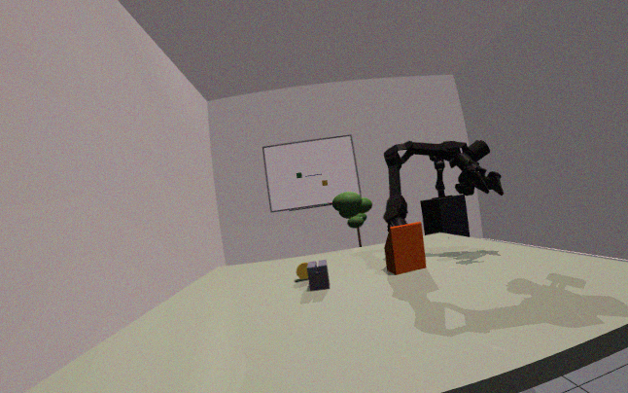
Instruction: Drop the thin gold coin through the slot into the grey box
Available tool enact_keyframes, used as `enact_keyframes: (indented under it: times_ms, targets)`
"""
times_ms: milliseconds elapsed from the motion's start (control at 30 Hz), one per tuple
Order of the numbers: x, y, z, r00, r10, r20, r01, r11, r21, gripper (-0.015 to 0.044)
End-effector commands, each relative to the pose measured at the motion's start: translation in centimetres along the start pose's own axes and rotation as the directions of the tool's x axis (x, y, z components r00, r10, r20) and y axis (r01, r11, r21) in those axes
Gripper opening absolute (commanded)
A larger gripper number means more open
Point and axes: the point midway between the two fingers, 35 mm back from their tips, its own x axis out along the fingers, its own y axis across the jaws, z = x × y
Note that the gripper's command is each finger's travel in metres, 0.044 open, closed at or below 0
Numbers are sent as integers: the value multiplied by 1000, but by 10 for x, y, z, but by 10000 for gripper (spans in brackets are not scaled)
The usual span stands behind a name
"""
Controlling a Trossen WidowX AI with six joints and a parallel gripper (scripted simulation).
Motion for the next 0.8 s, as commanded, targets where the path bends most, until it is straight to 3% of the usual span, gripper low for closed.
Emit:
enact_keyframes:
  times_ms: [0, 133, 267, 400, 533, 767]
  targets:
    - [0, 3, -2, 1000, 3, -1, -3, 1000, 17, 374]
    - [-5, 57, -35, 997, 75, -19, -64, 936, 346, 269]
    - [-13, 121, -59, 988, 155, -14, -108, 745, 658, 164]
    - [-25, 185, -68, 979, 203, 5, -101, 463, 881, 161]
    - [-34, 232, -68, 970, 241, 31, -84, 215, 973, 161]
    - [-56, 342, -44, 936, 326, 135, 5, -394, 919, 161]
